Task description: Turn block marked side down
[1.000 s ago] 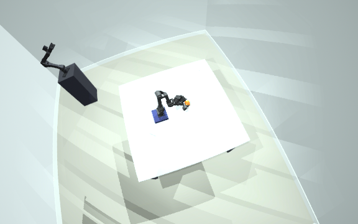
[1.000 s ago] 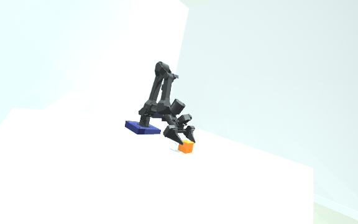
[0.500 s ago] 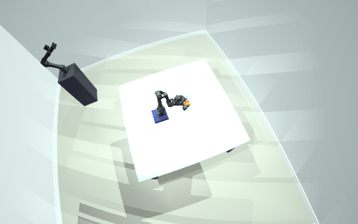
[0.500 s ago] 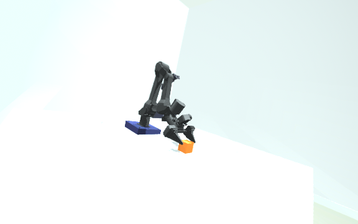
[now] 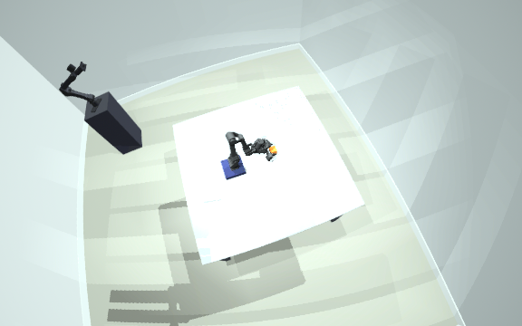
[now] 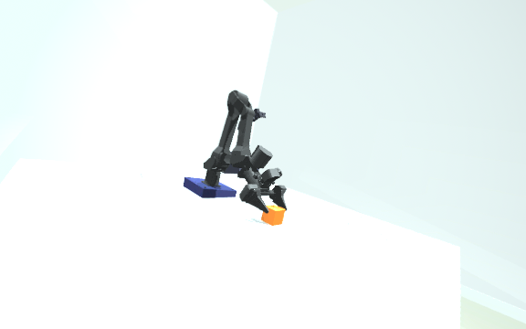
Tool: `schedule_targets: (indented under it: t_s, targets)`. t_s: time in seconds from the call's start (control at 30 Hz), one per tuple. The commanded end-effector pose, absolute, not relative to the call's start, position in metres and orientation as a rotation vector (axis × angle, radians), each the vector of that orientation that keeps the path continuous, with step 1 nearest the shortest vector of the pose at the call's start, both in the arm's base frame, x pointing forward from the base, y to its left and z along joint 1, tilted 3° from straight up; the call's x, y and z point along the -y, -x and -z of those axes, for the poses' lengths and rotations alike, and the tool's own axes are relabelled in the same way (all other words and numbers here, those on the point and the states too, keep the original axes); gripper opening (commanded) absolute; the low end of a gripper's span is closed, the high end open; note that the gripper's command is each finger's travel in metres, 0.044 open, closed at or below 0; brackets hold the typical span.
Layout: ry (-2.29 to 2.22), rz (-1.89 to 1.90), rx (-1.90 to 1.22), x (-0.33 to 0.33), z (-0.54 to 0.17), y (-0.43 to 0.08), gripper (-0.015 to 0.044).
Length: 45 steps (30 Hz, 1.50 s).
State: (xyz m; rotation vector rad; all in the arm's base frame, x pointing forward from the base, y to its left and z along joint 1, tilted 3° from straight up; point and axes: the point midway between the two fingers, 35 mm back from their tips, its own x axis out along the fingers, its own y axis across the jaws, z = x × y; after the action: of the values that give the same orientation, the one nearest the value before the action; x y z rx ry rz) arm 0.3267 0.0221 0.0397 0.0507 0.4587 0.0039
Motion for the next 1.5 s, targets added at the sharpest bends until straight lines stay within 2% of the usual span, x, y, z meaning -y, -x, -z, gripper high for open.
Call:
schedule_targets:
  t_s: [0.0,0.2,0.43,0.87,1.47]
  targets:
    - [-0.058,-0.002,-0.499,-0.022,-0.044,-0.334,0.0440]
    - [-0.076,0.002,-0.694,-0.021,-0.067,-0.340,0.0440]
    - [-0.057,-0.012,-0.927,-0.018,-0.104,-0.308,0.0440]
    - [-0.056,-0.016,-0.948,-0.019,-0.108,-0.304,0.0440]
    - [-0.049,-0.032,-1.497,-0.017,-0.136,-0.336,0.0440]
